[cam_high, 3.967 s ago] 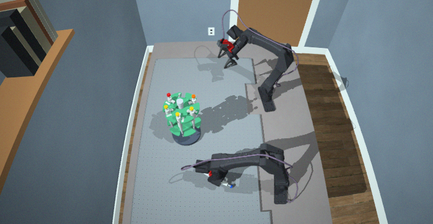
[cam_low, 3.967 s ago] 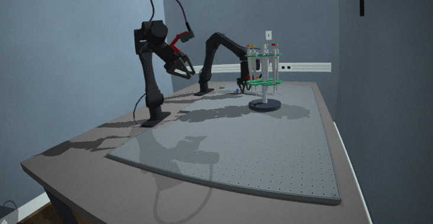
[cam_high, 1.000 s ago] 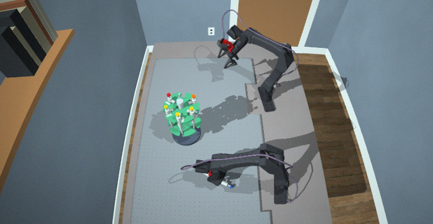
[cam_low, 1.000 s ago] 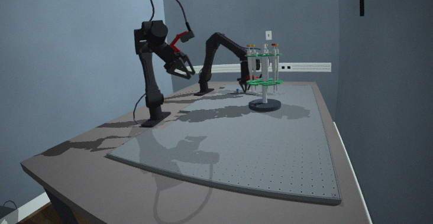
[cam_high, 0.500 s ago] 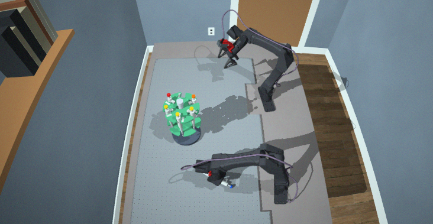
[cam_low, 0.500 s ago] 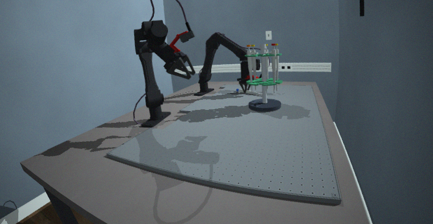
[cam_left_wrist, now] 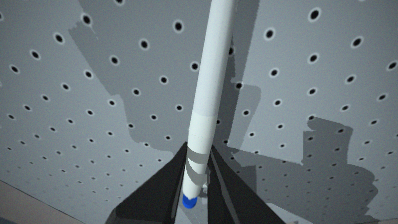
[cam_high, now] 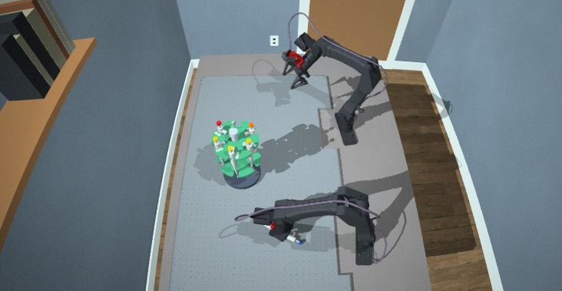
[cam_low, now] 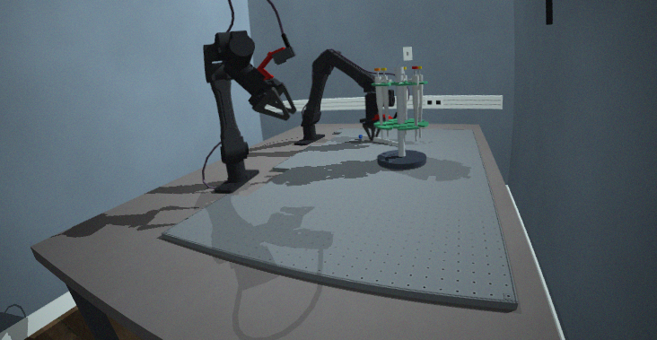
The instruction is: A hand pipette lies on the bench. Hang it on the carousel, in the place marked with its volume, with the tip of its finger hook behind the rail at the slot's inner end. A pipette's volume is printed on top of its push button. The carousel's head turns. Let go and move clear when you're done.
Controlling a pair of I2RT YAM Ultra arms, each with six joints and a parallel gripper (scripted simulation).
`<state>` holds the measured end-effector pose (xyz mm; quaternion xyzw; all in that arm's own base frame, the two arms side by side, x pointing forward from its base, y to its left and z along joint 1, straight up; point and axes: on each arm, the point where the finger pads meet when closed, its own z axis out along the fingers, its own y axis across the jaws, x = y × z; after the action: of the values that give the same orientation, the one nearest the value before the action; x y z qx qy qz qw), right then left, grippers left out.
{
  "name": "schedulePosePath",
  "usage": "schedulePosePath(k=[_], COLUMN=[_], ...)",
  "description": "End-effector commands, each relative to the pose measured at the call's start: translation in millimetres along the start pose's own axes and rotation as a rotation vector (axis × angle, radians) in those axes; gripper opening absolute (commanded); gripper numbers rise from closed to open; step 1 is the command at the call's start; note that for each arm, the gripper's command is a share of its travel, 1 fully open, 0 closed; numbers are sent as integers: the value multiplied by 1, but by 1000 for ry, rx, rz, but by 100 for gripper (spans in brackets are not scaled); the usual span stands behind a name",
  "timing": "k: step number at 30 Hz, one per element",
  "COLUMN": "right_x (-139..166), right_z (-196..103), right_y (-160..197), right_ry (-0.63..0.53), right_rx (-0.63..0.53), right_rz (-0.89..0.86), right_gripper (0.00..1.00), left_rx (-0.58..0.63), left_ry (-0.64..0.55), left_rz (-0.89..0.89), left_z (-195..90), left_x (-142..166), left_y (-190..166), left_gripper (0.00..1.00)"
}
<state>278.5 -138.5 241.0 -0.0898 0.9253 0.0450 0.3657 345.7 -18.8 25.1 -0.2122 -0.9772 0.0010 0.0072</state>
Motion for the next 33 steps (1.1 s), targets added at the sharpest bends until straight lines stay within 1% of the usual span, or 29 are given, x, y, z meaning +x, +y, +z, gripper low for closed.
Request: schedulePosePath(k=[1,11,12,13,33], right_x=[-11,-11,-11,-11,-11], right_z=[-6,-6,-6,-6,-6], right_y=[-4,-4,-4,-4,-4], right_ry=[-37,-37,-37,-37,-37], right_rx=[15,15,15,15,15], right_rz=[-22,-22,-22,-22,-22], right_gripper=[100,100,100,100,100], left_rx=[-22,-22,-24,-18,-18], left_ry=[-59,-59,-65,-49,-49], left_rz=[-6,-6,-6,-6,-6], left_z=[-11,-11,-18,-20,-56], left_x=[-14,-14,-13,-9,-7], left_y=[9,9,8,7,6], left_gripper=[12,12,12,12,12])
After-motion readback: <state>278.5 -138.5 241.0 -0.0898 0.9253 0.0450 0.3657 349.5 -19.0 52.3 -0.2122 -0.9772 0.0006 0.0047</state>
